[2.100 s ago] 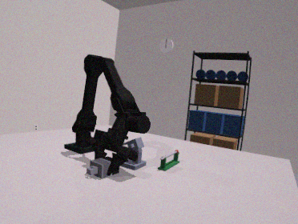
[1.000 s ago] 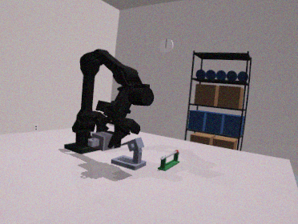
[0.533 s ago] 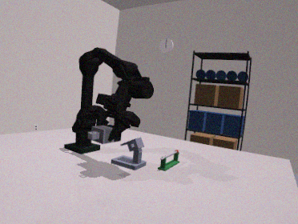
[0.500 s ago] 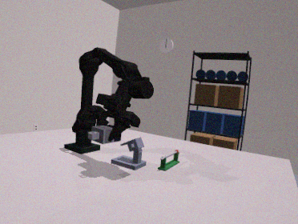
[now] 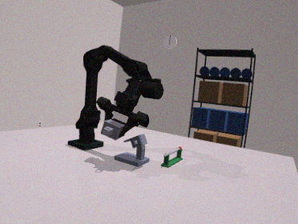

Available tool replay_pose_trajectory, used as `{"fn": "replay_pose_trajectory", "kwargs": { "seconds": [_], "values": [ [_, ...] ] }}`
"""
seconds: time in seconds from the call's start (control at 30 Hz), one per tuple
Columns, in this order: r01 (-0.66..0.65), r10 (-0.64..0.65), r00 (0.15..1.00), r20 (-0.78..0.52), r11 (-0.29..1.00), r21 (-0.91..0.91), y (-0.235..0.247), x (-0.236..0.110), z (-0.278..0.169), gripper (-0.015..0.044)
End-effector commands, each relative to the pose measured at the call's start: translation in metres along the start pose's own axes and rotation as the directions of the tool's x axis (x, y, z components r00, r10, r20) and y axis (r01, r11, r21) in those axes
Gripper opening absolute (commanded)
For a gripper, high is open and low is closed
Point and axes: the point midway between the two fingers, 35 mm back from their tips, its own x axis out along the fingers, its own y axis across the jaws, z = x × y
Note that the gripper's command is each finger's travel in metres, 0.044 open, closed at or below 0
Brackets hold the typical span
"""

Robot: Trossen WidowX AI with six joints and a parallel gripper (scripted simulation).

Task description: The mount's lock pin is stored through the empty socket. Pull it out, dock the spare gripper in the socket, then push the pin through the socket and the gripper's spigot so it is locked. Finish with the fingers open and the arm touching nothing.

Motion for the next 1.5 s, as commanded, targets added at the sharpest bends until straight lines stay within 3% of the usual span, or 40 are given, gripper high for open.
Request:
{"fn": "replay_pose_trajectory", "kwargs": {
  "seconds": [0.0, 0.37, 0.8, 1.13, 1.47],
  "values": [
    [0.018, -0.012, 0.999, 0.038, 0.987, -0.157, -0.001, -0.007, -0.006, 0.0000],
    [0.088, -0.025, 0.992, 0.122, 0.831, -0.550, -0.001, -0.025, -0.026, 0.0000],
    [0.215, -0.011, 0.972, 0.236, 0.456, -0.863, -0.002, -0.046, -0.045, 0.0000],
    [0.326, 0.022, 0.944, 0.330, 0.090, -0.941, -0.004, -0.063, -0.058, 0.0000],
    [0.425, 0.075, 0.904, 0.421, -0.281, -0.861, -0.007, -0.080, -0.070, 0.0000]
  ]
}}
